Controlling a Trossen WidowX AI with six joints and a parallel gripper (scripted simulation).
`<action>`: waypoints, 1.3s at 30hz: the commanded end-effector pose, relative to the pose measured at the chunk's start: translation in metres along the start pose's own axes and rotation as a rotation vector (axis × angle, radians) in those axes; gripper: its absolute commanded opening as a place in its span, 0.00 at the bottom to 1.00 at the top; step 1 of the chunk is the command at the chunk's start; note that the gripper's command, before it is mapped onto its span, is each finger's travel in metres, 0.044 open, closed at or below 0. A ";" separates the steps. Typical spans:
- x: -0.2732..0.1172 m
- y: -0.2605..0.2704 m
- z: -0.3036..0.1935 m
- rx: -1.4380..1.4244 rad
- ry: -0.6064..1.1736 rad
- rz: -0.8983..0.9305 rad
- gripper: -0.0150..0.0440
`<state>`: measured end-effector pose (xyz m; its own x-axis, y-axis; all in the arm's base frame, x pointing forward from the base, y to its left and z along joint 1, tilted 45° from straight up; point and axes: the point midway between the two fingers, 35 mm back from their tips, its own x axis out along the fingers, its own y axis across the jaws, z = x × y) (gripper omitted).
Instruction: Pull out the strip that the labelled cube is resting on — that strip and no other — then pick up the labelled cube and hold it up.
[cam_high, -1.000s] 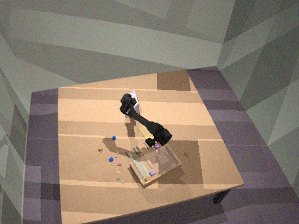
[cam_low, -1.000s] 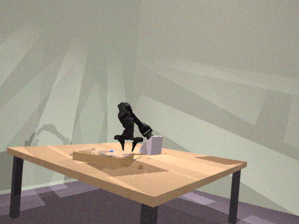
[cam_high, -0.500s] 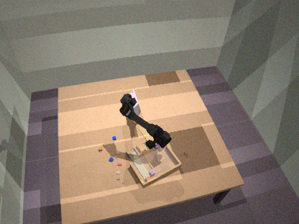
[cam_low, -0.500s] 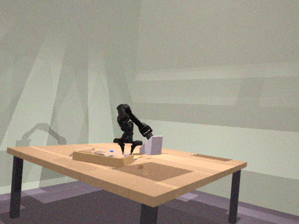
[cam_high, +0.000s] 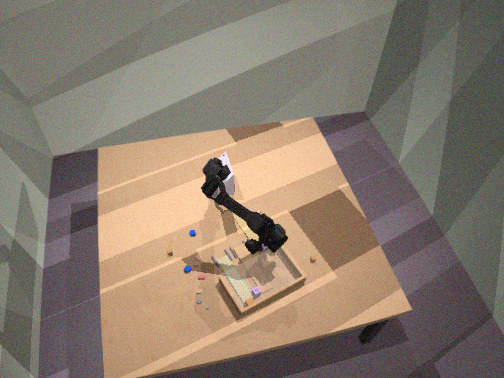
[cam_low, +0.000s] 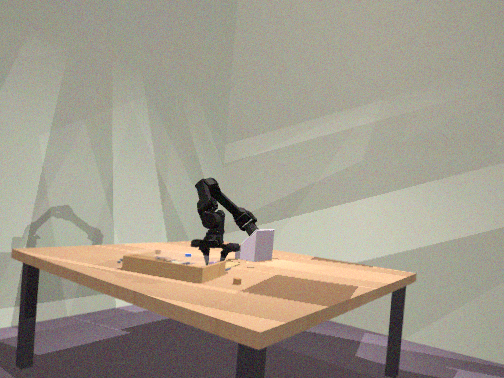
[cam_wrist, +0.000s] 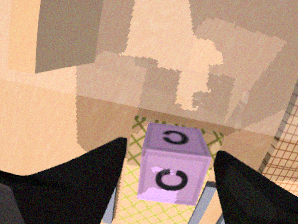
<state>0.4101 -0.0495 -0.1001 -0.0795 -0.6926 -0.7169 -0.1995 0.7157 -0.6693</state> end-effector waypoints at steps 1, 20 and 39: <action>0.005 0.000 -0.003 -0.008 0.007 -0.005 0.68; 0.002 0.000 -0.002 -0.001 0.003 0.000 0.29; -0.040 0.009 -0.060 -0.010 0.009 -0.003 0.25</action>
<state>0.3621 -0.0231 -0.0680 -0.0804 -0.6965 -0.7130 -0.2074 0.7114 -0.6715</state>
